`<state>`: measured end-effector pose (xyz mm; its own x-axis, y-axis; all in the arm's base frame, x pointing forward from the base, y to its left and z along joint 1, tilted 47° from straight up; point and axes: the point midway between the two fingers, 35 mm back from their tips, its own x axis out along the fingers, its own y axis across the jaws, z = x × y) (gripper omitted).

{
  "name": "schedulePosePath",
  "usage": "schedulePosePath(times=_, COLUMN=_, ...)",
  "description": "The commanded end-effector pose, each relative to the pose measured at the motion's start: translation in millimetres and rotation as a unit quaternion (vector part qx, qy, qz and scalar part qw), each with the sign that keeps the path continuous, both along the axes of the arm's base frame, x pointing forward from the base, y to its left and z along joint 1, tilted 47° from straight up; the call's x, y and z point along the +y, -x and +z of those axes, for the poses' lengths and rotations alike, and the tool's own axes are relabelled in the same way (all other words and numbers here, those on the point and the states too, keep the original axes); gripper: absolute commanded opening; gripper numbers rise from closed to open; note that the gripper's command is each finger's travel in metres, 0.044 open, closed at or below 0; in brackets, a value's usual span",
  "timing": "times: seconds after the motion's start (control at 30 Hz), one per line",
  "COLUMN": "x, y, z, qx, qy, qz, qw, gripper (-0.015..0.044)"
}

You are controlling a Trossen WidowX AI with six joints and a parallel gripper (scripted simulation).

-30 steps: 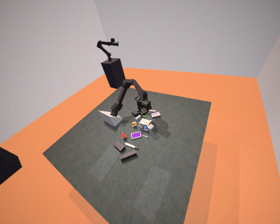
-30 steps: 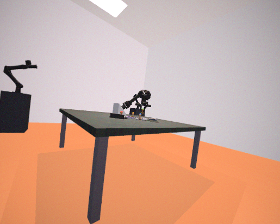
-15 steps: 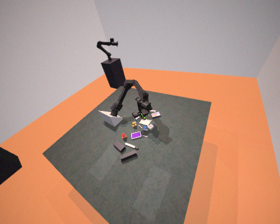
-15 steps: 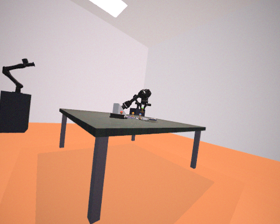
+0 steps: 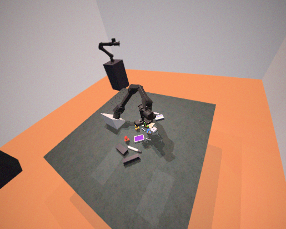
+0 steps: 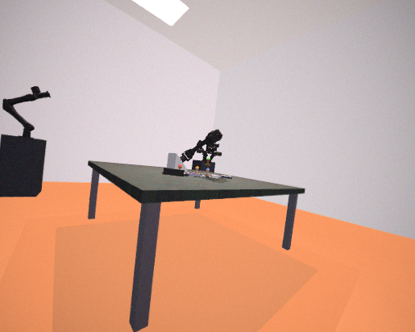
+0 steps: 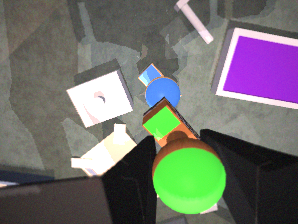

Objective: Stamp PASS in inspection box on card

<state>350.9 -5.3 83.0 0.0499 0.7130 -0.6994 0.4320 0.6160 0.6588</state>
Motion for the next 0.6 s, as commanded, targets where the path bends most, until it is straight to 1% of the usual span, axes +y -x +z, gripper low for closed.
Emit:
schedulePosePath(times=0.0, x=-18, y=-10, z=-13, qx=-0.003, qy=0.003, qz=-0.001, qw=1.0, gripper=0.0)
schedulePosePath(times=0.57, x=-78, y=-33, z=-78, qx=-0.005, qy=0.002, qz=0.001, qw=1.0, gripper=0.0)
